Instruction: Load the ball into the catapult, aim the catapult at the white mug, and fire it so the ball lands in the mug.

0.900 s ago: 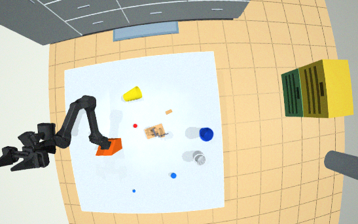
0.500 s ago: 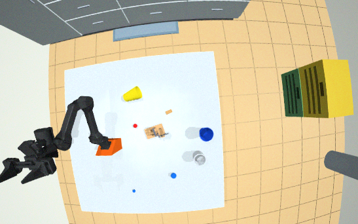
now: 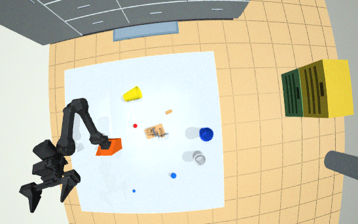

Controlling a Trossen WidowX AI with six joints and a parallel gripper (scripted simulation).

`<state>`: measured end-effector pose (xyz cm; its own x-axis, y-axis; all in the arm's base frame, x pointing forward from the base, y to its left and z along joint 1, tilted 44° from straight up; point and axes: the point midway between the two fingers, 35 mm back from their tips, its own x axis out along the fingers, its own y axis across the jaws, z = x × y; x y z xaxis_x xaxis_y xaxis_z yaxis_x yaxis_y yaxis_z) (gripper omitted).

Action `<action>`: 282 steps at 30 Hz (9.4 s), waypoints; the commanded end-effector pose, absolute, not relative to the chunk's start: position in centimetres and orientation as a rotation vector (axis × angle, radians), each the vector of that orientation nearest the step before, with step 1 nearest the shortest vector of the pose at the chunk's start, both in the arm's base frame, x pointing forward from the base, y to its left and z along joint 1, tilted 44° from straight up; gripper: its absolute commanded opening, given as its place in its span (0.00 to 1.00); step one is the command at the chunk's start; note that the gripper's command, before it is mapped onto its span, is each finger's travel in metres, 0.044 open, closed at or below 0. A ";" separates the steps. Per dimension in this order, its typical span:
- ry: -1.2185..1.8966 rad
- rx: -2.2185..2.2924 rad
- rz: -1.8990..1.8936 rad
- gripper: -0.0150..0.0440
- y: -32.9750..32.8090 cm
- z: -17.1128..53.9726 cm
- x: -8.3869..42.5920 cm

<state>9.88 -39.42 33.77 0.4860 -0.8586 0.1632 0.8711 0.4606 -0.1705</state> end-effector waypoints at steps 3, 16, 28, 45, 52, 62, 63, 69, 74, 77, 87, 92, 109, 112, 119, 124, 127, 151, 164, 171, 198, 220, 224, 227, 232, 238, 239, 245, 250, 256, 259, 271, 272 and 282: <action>0.040 -0.178 -0.937 1.00 -39.6 31.5 14.4; 0.198 -0.030 -0.714 1.00 -37.6 26.9 22.2; 0.417 0.079 -0.423 1.00 -32.7 21.4 30.0; 0.748 0.206 0.032 1.00 -20.8 14.5 37.1; 0.888 0.249 0.223 1.00 -15.0 12.4 38.2; 1.091 0.302 0.489 1.00 -6.7 10.3 38.0; 1.112 0.307 0.514 1.00 -5.9 10.1 37.9; 1.237 0.334 0.665 1.00 -1.3 9.5 37.3; 1.345 0.355 0.785 1.00 2.3 9.2 36.4; 1.376 0.360 0.818 1.00 3.1 9.1 36.1; 1.376 0.360 0.818 0.64 3.1 9.1 36.1; 1.376 0.360 0.818 0.42 3.1 9.1 36.1; 1.376 0.360 0.817 0.25 3.4 8.9 36.3; 1.376 0.360 0.817 0.25 3.7 8.7 36.6; 1.376 0.359 0.816 0.25 4.4 8.1 37.2; 1.375 0.359 0.816 0.25 5.0 7.7 37.6; 1.375 0.359 0.816 0.25 5.3 7.5 37.8; 1.373 0.359 0.817 0.25 7.9 5.6 39.4; 1.373 0.359 0.817 0.25 9.2 4.5 39.9; 1.372 0.360 0.818 0.25 9.9 3.9 40.1; 1.386 0.361 0.817 0.70 9.3 5.5 41.7; 1.376 0.363 0.811 1.00 2.6 9.9 37.6; 1.377 0.362 0.815 1.00 2.7 8.7 34.4; 1.379 0.363 0.816 1.00 2.9 7.7 32.0; 1.379 0.363 0.816 1.00 3.0 7.5 31.5; 1.378 0.364 0.817 1.00 6.2 4.2 31.4; 1.378 0.364 0.817 1.00 6.2 4.2 31.4; 1.378 0.364 0.817 1.00 6.4 3.9 31.4; 1.378 0.364 0.817 1.00 7.0 3.3 31.5; 1.378 0.364 0.817 1.00 7.6 2.6 31.5; 1.378 0.364 0.817 1.00 8.0 2.2 31.4; 1.377 0.365 0.818 1.00 9.3 0.8 31.3; 1.377 0.366 0.818 1.00 9.4 0.7 31.3; 1.371 0.355 0.821 0.82 9.7 0.6 31.5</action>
<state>31.46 9.64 0.54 -0.0157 0.6938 -0.7200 -0.3059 0.6822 0.6641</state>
